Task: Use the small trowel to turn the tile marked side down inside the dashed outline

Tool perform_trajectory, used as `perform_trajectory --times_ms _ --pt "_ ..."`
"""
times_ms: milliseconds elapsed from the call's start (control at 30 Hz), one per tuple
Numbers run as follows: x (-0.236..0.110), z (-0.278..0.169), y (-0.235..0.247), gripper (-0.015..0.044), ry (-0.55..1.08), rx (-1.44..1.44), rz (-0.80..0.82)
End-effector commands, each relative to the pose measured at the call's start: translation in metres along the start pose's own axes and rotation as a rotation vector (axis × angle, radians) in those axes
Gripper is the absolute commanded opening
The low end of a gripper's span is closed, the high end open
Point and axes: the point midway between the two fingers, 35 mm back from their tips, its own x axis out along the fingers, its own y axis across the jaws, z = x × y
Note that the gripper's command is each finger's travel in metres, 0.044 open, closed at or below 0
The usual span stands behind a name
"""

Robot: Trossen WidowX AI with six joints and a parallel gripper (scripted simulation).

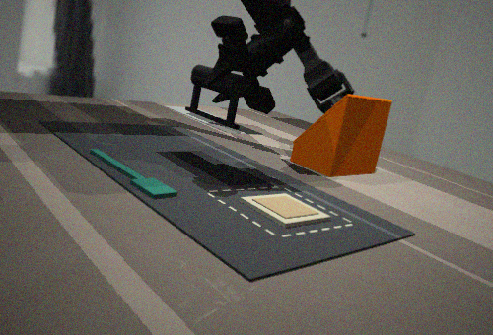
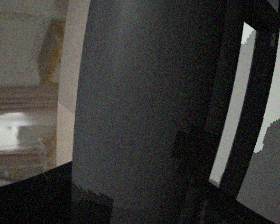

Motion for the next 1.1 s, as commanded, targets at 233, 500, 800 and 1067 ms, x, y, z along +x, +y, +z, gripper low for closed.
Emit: perform_trajectory --times_ms 233,500,800,1067 --pt "0.002 0.001 0.001 0.0000 0.003 -0.011 -0.006" --pt "0.024 0.017 0.009 0.0000 0.043 -0.121 -0.062" --pt "0.046 0.030 0.011 0.0000 0.132 -0.302 -0.130" --pt "0.062 0.046 0.009 0.0000 0.230 -0.455 -0.181"
